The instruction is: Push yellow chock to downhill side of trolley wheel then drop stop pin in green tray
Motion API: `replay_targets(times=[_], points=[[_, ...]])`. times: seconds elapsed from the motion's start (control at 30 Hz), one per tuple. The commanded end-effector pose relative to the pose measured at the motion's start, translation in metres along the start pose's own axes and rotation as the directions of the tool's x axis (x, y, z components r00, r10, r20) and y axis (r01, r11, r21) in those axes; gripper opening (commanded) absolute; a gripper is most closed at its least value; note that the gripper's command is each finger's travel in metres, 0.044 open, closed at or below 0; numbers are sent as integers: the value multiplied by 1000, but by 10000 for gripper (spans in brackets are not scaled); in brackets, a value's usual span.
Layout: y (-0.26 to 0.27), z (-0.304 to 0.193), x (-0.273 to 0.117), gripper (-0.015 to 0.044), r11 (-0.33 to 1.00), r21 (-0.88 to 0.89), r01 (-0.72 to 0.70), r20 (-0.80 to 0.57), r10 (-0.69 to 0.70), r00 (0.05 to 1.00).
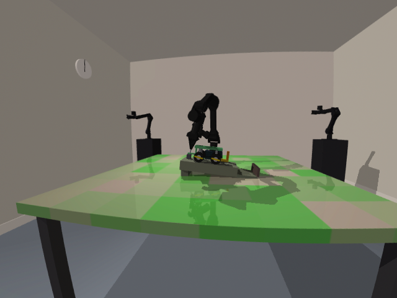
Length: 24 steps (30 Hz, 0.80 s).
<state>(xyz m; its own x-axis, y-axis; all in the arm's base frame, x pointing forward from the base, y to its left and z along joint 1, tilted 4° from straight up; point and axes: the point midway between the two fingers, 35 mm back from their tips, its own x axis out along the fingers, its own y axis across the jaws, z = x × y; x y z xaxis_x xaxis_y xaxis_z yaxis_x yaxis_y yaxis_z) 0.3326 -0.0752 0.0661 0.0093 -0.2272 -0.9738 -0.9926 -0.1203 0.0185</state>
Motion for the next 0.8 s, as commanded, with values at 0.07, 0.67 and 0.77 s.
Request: replay_targets(times=[0.07,0.67,0.77], points=[[0,-1,-6,0,1000,5,9,-4,-9,1000],[0,-2,-12,0,1000,5,9,-4,-9,1000],[0,-2,-13,0,1000,5,9,-4,-9,1000]])
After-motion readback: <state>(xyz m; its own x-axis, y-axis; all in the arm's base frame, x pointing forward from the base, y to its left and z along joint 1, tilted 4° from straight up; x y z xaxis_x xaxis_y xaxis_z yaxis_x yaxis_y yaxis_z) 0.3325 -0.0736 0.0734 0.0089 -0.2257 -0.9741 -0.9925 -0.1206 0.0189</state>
